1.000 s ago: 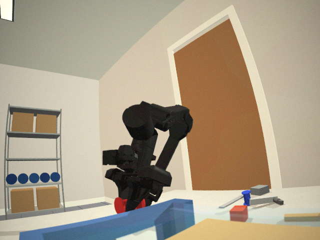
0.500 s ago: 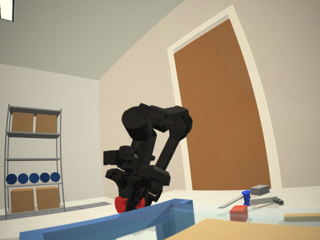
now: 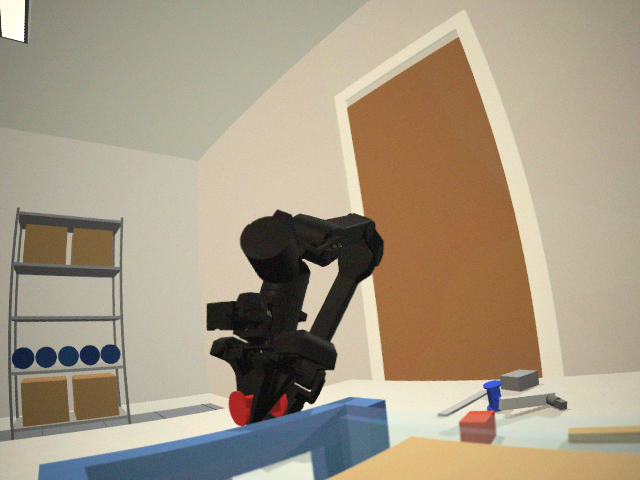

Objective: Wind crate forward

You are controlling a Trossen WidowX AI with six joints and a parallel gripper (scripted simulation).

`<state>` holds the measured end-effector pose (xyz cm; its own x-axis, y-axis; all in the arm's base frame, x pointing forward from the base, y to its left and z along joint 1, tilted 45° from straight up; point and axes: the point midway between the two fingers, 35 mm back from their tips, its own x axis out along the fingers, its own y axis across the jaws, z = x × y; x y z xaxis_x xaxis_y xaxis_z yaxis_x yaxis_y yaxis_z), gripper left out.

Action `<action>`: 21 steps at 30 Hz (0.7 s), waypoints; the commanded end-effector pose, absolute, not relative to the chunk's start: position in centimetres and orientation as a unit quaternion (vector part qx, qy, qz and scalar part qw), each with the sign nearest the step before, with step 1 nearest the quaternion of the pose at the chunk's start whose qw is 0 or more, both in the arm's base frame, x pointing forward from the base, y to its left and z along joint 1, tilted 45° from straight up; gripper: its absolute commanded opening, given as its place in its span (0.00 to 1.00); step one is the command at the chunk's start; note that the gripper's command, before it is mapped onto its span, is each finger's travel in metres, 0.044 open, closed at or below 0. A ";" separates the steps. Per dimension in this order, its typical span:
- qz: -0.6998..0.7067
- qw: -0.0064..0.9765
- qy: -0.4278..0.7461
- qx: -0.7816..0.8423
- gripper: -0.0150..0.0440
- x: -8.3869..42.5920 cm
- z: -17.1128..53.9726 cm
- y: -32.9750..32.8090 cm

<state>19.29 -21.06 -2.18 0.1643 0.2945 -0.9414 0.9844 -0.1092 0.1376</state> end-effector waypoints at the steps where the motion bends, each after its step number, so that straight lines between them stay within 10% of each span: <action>1: -0.405 0.417 0.518 0.628 0.25 17.8 -2.2 -20.4; 21: -0.406 0.416 0.518 0.628 0.25 15.7 -2.2 -20.0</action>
